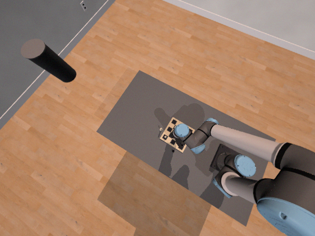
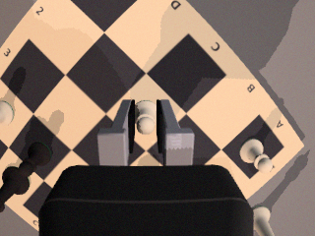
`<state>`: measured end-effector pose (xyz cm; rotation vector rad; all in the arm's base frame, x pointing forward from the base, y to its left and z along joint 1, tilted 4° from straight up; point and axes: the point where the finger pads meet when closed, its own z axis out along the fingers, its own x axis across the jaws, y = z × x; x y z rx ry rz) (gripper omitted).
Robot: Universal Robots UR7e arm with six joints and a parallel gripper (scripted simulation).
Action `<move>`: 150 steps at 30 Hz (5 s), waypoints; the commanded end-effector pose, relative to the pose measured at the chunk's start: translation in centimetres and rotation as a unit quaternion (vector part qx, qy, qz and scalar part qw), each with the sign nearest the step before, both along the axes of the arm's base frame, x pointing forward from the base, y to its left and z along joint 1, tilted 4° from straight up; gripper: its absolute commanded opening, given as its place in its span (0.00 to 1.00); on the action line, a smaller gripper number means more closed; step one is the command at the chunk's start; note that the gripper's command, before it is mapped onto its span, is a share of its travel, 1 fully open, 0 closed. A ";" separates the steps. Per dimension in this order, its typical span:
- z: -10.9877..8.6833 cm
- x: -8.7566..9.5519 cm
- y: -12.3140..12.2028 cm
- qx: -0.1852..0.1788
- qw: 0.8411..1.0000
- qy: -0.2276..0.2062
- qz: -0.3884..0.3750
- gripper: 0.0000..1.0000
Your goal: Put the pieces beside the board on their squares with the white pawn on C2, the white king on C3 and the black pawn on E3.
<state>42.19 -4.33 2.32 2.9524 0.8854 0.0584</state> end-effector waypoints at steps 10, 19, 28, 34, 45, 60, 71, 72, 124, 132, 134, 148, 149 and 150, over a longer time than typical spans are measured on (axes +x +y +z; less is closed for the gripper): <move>0.0 0.0 0.0 0.000 1.000 -0.001 0.000 0.68; 0.1 0.0 0.0 0.000 1.000 -0.001 0.000 0.68; 2.2 -0.1 0.1 0.000 1.000 -0.001 0.000 0.68; 5.5 -0.3 0.2 0.000 1.000 -0.001 0.000 0.68; 8.8 -0.4 0.4 0.000 1.000 -0.001 0.000 0.68; 9.0 -0.5 0.4 0.000 1.000 -0.001 0.000 1.00; 9.0 -0.5 0.4 0.000 1.000 -0.001 0.000 1.00; 9.0 -0.5 0.4 0.000 1.000 -0.001 0.000 1.00; 10.1 1.9 -1.3 -0.024 0.896 0.020 0.443 1.00; 10.4 3.3 -2.0 -0.032 0.802 0.027 0.595 1.00; 10.5 3.7 -2.2 -0.034 0.774 0.028 0.632 1.00; 11.1 6.6 -2.9 -0.044 0.570 0.037 0.819 1.00; 11.1 6.9 -3.0 -0.045 0.552 0.038 0.832 1.00; 11.2 7.2 -3.0 -0.046 0.534 0.038 0.844 1.00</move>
